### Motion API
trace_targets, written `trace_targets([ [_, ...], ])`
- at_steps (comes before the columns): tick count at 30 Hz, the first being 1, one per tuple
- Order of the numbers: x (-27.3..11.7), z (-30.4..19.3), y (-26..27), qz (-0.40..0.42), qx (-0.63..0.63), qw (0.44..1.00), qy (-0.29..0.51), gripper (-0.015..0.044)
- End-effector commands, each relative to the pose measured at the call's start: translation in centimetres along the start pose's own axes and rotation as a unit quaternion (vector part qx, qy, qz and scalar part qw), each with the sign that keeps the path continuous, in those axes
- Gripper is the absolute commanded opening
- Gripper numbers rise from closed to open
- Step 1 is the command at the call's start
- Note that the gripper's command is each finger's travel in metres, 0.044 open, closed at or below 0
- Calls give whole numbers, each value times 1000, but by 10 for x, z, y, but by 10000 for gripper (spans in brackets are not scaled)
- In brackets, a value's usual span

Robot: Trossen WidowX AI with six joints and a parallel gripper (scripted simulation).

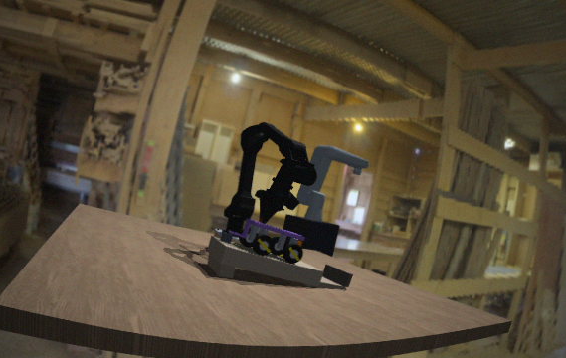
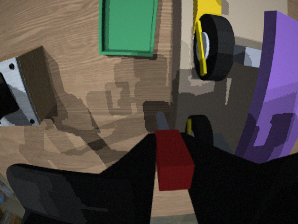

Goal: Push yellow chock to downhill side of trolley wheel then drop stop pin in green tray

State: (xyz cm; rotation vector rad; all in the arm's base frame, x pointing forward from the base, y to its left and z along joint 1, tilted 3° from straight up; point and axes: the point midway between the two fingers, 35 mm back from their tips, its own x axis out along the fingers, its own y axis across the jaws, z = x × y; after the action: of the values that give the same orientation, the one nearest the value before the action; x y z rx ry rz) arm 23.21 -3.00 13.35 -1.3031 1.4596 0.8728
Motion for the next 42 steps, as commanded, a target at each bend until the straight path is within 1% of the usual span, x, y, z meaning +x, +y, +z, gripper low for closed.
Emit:
trace_targets([
  [1, -1, 14, 1, 2, 1, 1000, 3, 0],
  [18, -6, 79, 6, 3, 1, 1000, 0, 0],
  [24, -6, 82, 7, 3, -1, 1000, 0, 0],
  [33, -6, 80, 7, -6, -121, 992, -25, 0],
  [42, -5, 78, 8, -18, -253, 966, -50, 0],
])
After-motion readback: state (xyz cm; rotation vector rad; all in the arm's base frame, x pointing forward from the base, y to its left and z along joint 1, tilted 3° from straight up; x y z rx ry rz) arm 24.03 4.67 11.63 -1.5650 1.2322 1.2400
